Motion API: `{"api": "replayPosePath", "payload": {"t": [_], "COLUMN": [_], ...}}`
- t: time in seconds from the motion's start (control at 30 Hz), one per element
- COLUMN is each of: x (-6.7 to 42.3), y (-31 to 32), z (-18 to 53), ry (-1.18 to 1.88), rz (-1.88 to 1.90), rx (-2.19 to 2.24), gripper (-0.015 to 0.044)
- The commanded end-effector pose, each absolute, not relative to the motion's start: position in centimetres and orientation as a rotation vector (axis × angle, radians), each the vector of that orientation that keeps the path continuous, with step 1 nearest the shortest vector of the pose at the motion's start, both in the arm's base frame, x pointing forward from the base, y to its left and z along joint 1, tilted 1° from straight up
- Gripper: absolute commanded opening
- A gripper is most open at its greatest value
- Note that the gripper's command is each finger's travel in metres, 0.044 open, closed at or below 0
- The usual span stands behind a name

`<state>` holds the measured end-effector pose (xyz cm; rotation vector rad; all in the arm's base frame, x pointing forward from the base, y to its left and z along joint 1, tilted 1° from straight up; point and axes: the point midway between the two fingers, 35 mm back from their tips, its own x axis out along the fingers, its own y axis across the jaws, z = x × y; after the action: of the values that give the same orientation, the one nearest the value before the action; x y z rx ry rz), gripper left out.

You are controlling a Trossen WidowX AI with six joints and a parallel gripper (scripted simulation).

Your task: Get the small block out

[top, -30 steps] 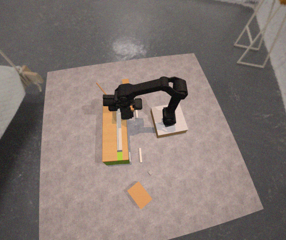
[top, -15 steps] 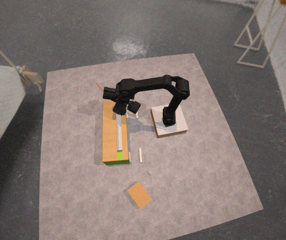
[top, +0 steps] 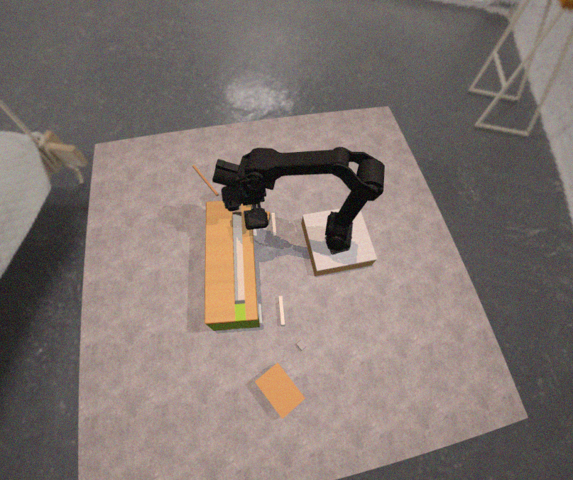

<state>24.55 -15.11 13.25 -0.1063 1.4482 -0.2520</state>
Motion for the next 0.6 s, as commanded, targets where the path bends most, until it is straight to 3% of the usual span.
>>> {"api": "replayPosePath", "payload": {"t": [0.0,0.57], "x": [23.2,21.7], "y": [-16.2,-17.3], "z": [13.3,13.4], "ry": [1.155,0.668], "rz": [-0.823,-1.314], "rx": [0.758,1.671], "gripper": [0.0285,0.0285]}}
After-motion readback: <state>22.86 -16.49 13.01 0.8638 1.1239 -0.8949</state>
